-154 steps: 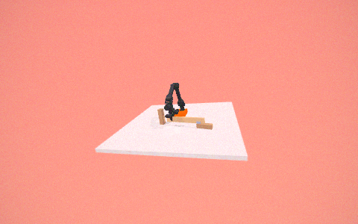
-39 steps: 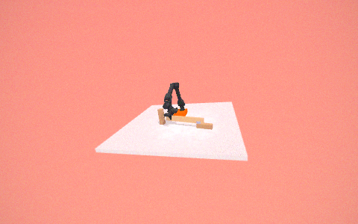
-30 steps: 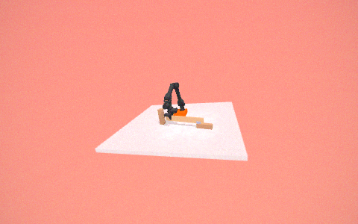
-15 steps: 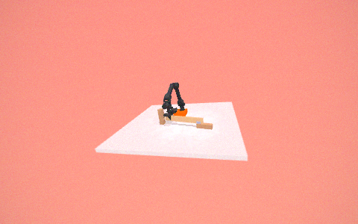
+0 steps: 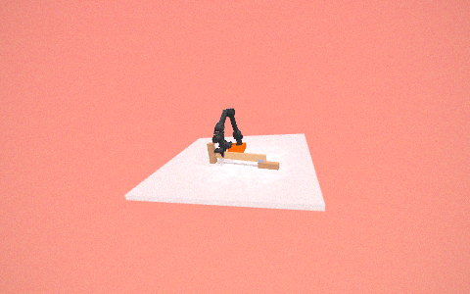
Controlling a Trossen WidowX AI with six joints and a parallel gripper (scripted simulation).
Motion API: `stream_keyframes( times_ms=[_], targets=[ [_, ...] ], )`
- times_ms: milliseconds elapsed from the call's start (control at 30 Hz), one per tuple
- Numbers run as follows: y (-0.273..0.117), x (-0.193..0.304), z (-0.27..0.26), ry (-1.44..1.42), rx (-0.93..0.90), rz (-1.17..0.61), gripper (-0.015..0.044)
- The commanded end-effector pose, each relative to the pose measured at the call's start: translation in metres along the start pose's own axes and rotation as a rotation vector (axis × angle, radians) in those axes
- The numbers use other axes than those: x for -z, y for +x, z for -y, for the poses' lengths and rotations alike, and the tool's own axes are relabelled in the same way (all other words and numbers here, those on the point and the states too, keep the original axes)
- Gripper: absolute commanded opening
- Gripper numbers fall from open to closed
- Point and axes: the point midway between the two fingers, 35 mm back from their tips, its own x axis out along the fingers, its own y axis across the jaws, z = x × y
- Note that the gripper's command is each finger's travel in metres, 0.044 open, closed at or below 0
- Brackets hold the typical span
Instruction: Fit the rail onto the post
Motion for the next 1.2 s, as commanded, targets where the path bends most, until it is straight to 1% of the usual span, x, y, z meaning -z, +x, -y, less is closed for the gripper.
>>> stream_keyframes(
  times_ms=[0,1167],
  targets=[
    [-0.001,0.002,0.000,-0.002,0.000,0.000,0.0000],
    [0.000,0.013,0.000,-0.002,0.000,-0.001,0.0000]
  ],
)
